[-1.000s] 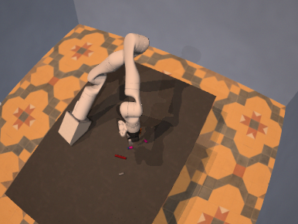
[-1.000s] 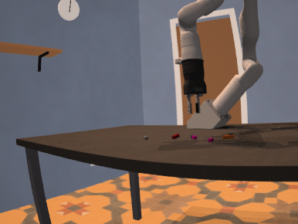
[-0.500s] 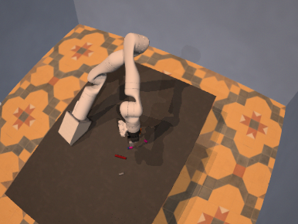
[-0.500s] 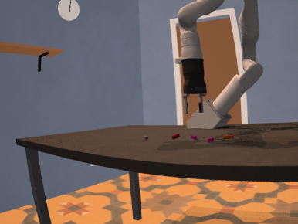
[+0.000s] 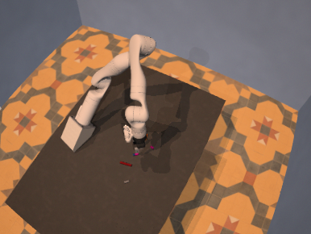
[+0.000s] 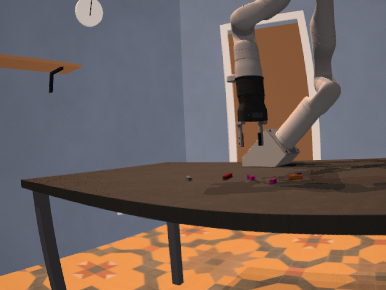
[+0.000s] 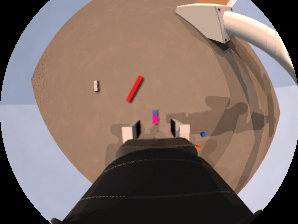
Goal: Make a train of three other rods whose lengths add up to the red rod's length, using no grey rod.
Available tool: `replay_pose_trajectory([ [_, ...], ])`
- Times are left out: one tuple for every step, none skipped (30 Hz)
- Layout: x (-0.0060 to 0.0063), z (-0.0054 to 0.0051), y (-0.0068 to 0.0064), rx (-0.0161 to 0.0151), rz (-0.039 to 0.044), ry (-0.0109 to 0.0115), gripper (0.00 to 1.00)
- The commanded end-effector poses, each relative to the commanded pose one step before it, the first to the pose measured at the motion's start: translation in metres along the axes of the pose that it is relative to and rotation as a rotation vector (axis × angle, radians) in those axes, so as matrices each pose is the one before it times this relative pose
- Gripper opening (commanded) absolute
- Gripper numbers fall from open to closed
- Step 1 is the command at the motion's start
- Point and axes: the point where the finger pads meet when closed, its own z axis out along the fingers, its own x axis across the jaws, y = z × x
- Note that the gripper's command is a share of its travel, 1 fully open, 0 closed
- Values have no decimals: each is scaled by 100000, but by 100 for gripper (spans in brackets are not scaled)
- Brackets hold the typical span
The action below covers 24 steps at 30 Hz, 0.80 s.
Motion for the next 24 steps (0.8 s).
replay_pose_trajectory([
  [28,-38,20,48,832,-122,100],
  [39,9,8,20,585,16,100],
  [46,11,9,23,685,19,100],
  [53,12,11,27,791,21,100],
  [61,14,12,30,900,24,100],
  [69,16,13,34,1014,26,100],
  [77,17,14,38,1130,28,100],
  [85,19,15,42,1250,30,100],
  [93,21,16,45,1371,32,100],
  [102,23,17,49,1493,33,100],
  [0,0,0,0,0,0,100],
  [0,0,0,0,0,0,100],
  [110,24,17,53,1617,34,100],
  [119,26,18,57,1741,35,100],
  [127,28,18,60,1865,36,100],
  [136,29,18,63,1988,36,100],
  [145,31,17,66,2110,36,100],
  [153,32,17,69,2231,35,100],
  [161,34,16,72,2350,34,100],
  [170,35,15,74,2467,32,100],
  [178,36,13,75,2581,30,100],
  [185,37,11,76,2693,28,100],
  [193,38,9,77,2800,25,100],
  [200,39,6,77,2904,22,100],
])
